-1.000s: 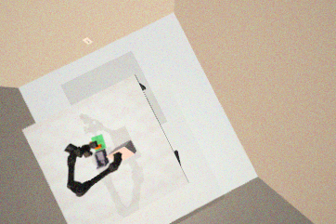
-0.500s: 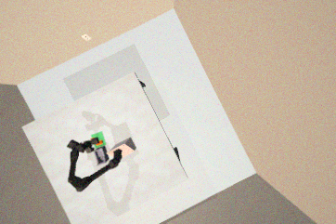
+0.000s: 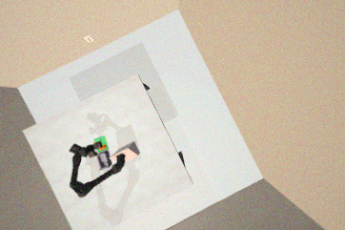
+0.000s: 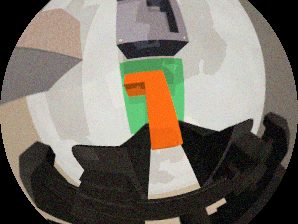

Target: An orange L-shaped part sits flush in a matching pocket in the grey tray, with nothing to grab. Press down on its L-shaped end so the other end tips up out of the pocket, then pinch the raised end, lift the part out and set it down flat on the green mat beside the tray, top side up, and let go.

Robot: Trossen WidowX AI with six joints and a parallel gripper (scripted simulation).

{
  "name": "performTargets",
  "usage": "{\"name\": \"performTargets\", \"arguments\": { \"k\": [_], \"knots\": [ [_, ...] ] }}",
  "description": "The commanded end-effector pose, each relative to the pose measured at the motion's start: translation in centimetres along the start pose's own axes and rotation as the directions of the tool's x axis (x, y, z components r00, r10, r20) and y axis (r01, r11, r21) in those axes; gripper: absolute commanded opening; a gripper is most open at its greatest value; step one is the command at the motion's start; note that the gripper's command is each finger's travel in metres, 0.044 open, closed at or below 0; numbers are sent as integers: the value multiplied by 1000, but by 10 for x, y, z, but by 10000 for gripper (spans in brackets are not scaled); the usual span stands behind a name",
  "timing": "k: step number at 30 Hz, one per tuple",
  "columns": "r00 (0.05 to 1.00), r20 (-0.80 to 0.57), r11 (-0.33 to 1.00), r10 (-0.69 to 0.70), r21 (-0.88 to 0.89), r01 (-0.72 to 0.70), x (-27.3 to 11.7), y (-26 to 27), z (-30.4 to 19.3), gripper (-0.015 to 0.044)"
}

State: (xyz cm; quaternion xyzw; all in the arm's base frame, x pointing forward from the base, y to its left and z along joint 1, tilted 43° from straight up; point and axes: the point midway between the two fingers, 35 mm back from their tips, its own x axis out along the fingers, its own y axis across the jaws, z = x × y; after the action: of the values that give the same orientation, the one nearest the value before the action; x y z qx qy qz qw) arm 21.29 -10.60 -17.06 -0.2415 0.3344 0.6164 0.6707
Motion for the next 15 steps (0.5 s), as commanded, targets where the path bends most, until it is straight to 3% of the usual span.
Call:
{"name": "performTargets", "arguments": {
  "k": [1, 11, 15],
  "knots": [
    [1000, 0, 1000, 0, 0, 0, 0, 0, 0, 0],
    [1000, 0, 1000, 0, 0, 0, -3, 0, 0, 262],
    [1000, -2, 1000, -3, 3, 3, -50, -3, -2, 368]
  ]
}}
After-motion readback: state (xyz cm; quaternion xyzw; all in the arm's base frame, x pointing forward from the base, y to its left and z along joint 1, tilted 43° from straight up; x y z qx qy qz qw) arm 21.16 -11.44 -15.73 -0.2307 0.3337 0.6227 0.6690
